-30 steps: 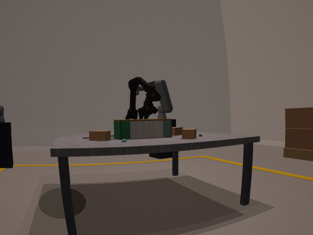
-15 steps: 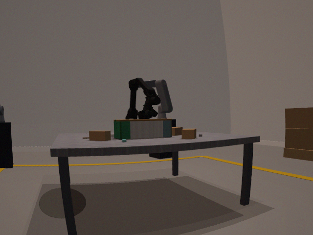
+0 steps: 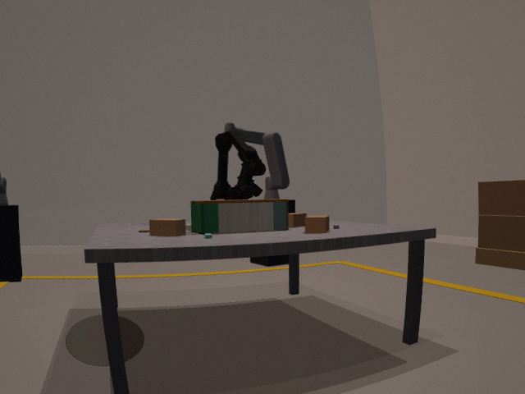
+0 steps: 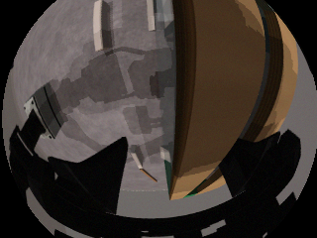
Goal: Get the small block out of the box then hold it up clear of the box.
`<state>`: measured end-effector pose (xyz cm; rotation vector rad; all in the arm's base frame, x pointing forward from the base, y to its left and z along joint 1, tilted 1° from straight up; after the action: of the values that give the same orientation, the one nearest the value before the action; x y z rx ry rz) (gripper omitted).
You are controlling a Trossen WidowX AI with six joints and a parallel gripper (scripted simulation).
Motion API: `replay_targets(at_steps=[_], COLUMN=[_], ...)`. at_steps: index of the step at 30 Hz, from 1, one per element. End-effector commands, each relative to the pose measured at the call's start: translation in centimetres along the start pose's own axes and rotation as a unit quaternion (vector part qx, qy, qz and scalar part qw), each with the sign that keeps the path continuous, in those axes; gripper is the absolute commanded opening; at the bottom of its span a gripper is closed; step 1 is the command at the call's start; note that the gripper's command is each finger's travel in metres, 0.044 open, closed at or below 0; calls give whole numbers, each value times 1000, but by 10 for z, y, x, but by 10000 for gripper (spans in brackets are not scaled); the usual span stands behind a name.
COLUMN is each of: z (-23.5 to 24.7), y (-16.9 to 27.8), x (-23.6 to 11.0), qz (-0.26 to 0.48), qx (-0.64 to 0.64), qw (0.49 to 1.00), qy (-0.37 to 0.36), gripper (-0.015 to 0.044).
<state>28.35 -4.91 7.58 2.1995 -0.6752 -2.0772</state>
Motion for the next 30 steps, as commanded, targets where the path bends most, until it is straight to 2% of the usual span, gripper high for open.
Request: replay_targets(at_steps=[1, 30], z=[0, -10], y=[10, 72], x=[5, 26], qz=[2, 4], qx=[-2, -2], qw=[1000, 1000], qy=[-2, -2], gripper=[400, 400])
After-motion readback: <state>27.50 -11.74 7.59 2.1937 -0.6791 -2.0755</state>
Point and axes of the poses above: the point midway between the two fingers, 35 mm back from their tips, its own x axis out along the fingers, its own z axis across the jaws, y = z × x, the point moved 1 cm from there along -x, back along the fingers, and after that the axes turned 9 degrees about x, right-handed, at the moved point
